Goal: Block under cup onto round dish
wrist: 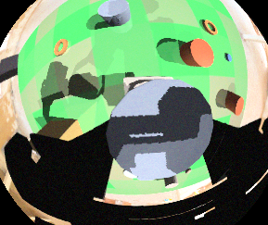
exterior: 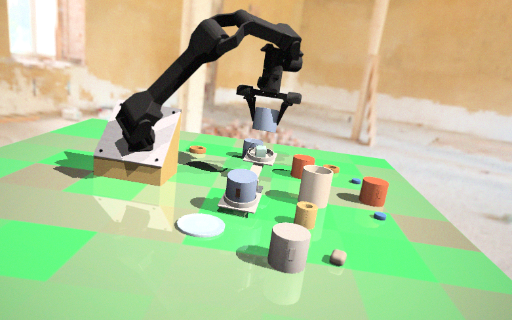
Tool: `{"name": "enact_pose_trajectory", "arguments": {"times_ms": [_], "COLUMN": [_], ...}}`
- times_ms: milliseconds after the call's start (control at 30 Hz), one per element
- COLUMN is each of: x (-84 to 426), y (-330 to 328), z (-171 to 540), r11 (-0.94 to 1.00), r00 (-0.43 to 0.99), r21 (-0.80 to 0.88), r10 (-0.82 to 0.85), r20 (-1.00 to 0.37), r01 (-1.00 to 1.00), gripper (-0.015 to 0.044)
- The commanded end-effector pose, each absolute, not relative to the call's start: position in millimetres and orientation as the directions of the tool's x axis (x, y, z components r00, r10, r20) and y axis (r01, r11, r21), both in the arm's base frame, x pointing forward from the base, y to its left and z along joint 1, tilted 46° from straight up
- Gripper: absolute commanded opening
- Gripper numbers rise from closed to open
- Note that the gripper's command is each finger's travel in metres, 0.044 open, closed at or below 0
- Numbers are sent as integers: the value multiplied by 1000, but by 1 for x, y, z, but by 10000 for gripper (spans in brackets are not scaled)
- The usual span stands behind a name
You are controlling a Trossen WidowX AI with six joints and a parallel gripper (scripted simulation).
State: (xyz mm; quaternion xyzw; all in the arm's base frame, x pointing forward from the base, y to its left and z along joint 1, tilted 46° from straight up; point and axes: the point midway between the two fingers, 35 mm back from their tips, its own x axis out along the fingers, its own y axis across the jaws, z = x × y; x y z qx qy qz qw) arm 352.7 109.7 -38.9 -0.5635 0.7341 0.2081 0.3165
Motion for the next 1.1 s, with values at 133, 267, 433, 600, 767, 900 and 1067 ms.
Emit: {"name": "enact_pose_trajectory", "arguments": {"times_ms": [133,267,433,600,767,900,1067], "x": [353,353,353,353,353,353,349], "y": [110,110,110,110,110,110,112], "z": [-39,-39,-39,-39,-39,-39,-46], "r11": [278,278,278,278,278,278,278], "r00": [-164,-164,-164,-164,-164,-164,-164], "r21": [-51,-51,-51,-51,-51,-51,-51], "r10": [-696,-696,-696,-696,-696,-696,-695], "r20": [-699,-699,-699,-699,-699,-699,-700], "r01": [-959,-959,-959,-959,-959,-959,-959], "gripper": [0,0,0,0,0,0,0]}}
